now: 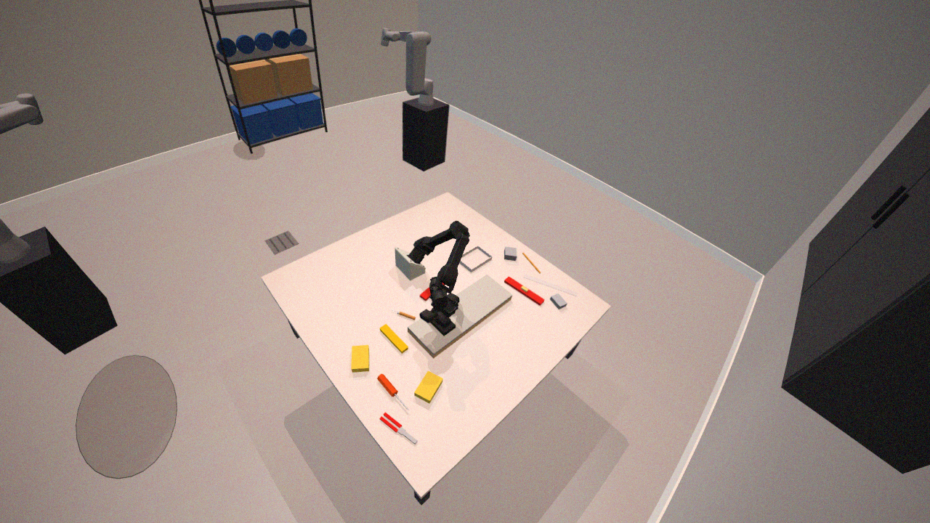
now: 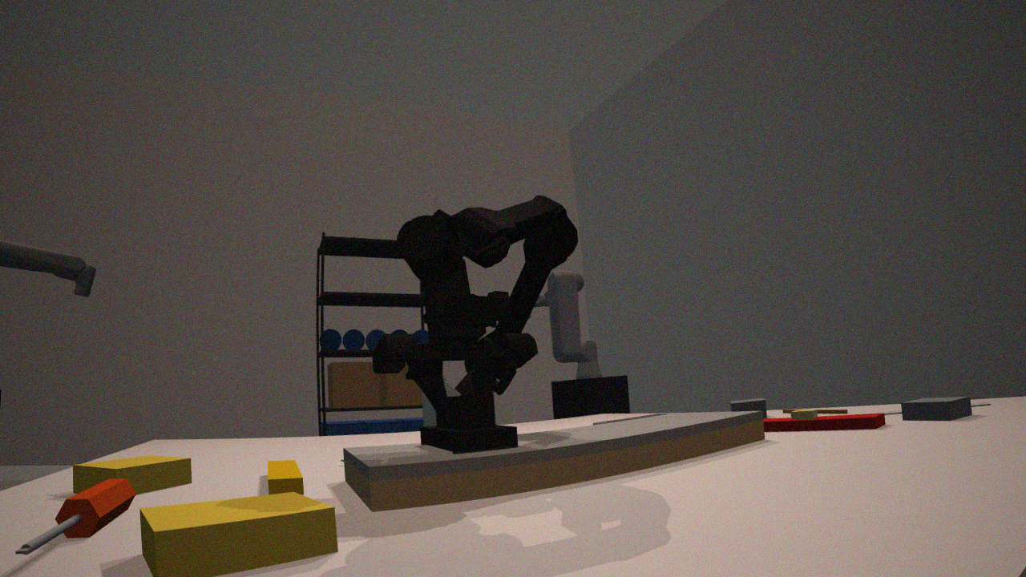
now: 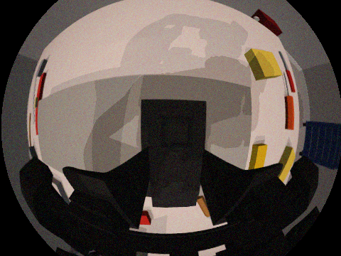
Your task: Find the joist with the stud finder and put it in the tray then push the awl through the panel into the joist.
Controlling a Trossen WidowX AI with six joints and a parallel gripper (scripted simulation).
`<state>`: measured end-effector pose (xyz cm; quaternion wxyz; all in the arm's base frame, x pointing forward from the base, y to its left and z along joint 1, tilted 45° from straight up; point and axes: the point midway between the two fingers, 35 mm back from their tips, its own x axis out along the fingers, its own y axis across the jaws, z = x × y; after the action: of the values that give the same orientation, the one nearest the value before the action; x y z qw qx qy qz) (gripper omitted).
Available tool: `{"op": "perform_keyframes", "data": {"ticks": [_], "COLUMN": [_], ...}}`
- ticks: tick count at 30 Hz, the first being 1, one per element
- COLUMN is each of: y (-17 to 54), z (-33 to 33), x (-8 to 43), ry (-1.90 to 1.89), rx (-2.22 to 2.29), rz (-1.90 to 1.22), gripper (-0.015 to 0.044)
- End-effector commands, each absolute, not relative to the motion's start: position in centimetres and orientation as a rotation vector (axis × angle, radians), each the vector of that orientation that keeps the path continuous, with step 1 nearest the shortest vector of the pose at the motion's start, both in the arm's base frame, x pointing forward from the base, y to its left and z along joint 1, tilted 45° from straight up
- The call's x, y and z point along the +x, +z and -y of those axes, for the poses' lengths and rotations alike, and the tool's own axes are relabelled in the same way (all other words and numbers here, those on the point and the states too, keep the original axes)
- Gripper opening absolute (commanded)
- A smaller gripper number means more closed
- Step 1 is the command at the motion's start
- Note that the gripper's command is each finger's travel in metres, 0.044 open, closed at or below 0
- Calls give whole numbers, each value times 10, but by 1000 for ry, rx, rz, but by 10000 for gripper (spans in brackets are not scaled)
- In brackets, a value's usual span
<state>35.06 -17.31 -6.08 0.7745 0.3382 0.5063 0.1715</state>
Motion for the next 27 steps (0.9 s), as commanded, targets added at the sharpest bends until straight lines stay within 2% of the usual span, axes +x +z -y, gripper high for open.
{"op": "perform_keyframes", "data": {"ticks": [1, 27], "y": [-69, -106], "z": [181, 221], "x": [348, 344], "ry": [368, 366], "rx": [730, 726], "rz": [-1099, -1099], "gripper": [0, 0]}}
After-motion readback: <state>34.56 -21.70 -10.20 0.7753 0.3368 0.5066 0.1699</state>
